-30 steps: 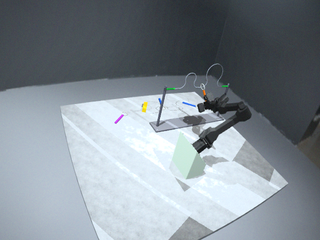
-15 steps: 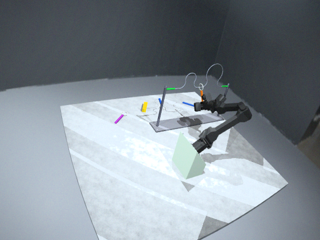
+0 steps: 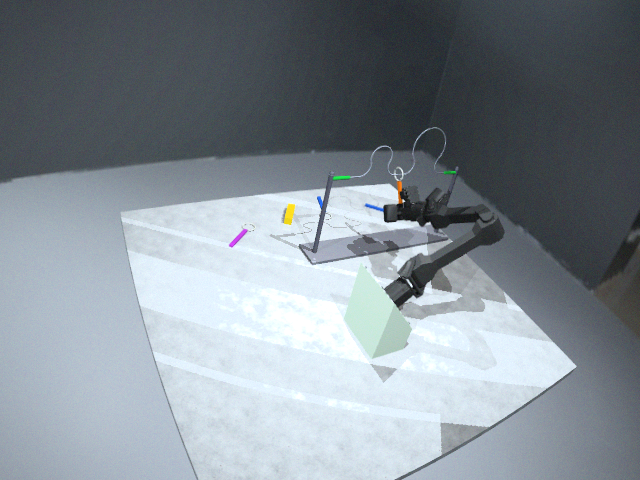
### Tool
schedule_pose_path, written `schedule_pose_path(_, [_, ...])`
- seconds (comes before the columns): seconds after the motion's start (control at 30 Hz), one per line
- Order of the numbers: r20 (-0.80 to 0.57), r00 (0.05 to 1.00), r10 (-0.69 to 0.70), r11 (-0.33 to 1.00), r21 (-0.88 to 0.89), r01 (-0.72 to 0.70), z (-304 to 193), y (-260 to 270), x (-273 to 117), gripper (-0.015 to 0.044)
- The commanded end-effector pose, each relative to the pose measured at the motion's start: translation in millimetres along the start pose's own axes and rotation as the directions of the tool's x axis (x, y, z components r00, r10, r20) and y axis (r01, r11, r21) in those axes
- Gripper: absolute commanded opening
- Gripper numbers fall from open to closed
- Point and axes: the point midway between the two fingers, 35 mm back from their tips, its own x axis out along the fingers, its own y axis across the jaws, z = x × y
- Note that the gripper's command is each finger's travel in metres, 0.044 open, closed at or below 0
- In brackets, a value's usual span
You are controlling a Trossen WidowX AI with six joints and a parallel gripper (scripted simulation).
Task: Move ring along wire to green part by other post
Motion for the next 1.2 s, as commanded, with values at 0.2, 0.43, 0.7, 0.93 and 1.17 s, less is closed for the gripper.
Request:
schedule_pose_path(0.2, [-0.005,1.0,0.025,0.999,0.04,-0.025,-1.2,17.4,-2.1,-0.015])
schedule_pose_path(0.43, [-0.009,0.998,0.058,0.994,0.096,-0.057,-0.8,31.9,-4.2,-0.015])
schedule_pose_path(0.7, [-0.013,0.993,0.117,0.974,0.198,-0.112,1.7,53.1,-8.3,-0.015])
schedule_pose_path(0.93, [-0.01,0.983,0.181,0.937,0.306,-0.169,6.8,72.9,-13.7,-0.015])
schedule_pose_path(1.17, [0.004,0.966,0.259,0.869,0.436,-0.235,16.2,95.3,-21.8,-0.015])
